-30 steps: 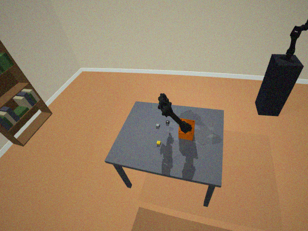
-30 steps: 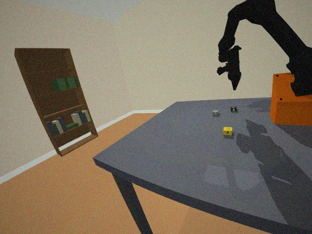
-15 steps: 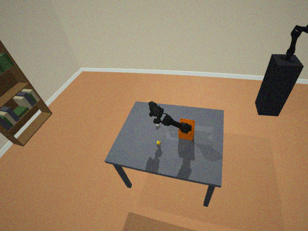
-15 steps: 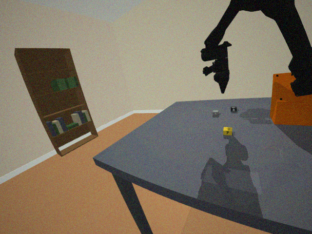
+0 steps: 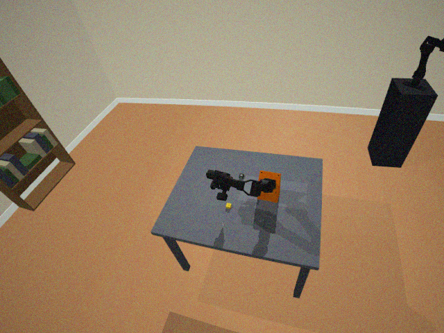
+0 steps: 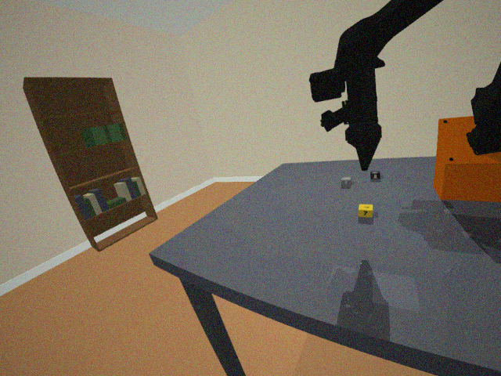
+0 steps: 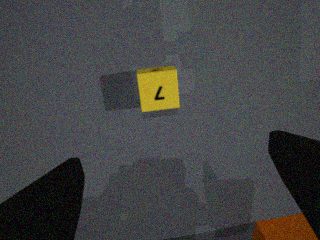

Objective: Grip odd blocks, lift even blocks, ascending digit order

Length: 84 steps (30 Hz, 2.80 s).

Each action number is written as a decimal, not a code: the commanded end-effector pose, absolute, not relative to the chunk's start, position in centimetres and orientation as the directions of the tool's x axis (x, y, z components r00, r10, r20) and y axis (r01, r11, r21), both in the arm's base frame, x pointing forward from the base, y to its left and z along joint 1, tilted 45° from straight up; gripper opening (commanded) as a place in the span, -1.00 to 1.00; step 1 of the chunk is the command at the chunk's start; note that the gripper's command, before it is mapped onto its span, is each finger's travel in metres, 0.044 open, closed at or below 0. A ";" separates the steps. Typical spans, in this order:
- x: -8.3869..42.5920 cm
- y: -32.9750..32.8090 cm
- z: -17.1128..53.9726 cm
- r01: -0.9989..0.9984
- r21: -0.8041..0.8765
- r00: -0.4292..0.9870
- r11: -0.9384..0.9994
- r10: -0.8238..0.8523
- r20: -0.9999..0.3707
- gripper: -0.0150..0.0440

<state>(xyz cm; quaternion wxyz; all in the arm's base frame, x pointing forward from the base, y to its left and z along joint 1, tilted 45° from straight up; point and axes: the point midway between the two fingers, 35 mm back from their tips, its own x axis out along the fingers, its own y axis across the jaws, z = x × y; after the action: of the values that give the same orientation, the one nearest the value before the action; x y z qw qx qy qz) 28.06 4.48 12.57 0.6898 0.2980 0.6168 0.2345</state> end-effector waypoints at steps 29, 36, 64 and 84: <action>34.5 -6.7 3.7 0.058 0.690 0.130 0.722 0.680 -0.722 0.86; 34.8 -12.5 -2.7 0.052 0.699 0.131 0.713 0.689 -0.713 0.86; 35.8 -7.1 -8.2 0.051 0.701 0.132 0.711 0.691 -0.711 0.86; 36.2 -5.3 -9.9 0.051 0.702 0.132 0.711 0.692 -0.710 0.86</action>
<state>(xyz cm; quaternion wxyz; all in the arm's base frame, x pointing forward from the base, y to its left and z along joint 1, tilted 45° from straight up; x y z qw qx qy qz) 36.18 -5.75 -9.46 0.6916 0.2970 0.6157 0.2331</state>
